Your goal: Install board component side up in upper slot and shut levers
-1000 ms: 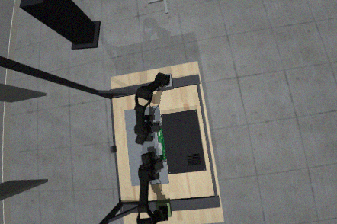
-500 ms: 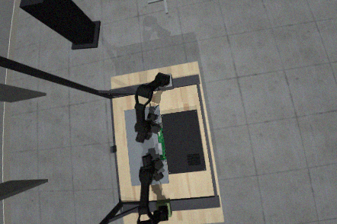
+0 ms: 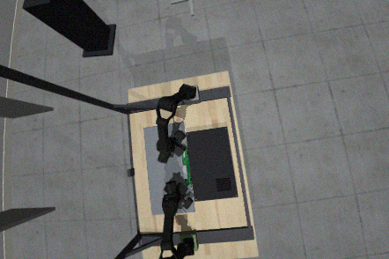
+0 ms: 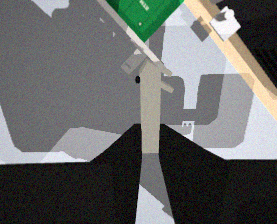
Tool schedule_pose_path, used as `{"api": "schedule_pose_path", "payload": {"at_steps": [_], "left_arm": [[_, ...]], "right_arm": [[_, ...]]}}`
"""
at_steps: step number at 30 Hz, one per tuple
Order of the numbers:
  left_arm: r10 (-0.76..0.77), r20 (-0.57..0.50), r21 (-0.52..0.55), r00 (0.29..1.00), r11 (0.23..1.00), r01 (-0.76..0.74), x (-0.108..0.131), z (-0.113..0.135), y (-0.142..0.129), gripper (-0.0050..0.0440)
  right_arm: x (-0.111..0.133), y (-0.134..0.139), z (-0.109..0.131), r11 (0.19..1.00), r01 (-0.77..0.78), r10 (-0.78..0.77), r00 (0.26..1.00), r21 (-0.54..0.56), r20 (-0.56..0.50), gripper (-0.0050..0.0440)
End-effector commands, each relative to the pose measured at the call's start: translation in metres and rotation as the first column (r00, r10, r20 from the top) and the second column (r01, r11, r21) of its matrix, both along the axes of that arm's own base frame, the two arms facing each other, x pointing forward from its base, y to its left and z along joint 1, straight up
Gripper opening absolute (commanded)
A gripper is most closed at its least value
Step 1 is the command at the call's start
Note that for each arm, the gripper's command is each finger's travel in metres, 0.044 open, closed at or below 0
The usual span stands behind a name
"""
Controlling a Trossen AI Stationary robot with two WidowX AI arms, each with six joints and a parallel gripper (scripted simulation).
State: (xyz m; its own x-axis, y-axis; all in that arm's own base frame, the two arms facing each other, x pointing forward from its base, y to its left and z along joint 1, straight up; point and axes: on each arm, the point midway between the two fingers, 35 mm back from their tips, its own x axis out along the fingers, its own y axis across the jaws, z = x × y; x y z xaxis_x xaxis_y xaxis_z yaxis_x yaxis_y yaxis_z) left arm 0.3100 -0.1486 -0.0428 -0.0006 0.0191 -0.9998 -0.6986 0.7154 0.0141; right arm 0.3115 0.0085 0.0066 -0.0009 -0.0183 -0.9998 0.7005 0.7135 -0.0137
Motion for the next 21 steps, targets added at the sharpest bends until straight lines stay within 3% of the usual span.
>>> {"api": "schedule_pose_path", "payload": {"at_steps": [1, 16, 21], "left_arm": [[-0.094, 0.025, -0.018, 0.995, 0.995, 0.094, 0.001, 0.011, 0.000, 0.0008], [-0.427, 0.021, -0.010, 0.904, 0.904, 0.427, -0.005, 0.010, 0.010, 0.0008], [-0.544, 0.018, -0.007, 0.839, 0.839, 0.544, -0.007, 0.010, 0.015, 0.0008]], "right_arm": [[-0.001, -0.003, 0.008, 0.996, -0.093, 0.092, 0.995, 0.005, 0.025, 0.0008], [-0.007, -0.014, 0.008, 0.905, -0.426, 0.426, 0.905, -0.002, 0.018, 0.0008], [-0.009, -0.019, 0.007, 0.840, -0.543, 0.543, 0.840, -0.003, 0.012, 0.0008]]}}
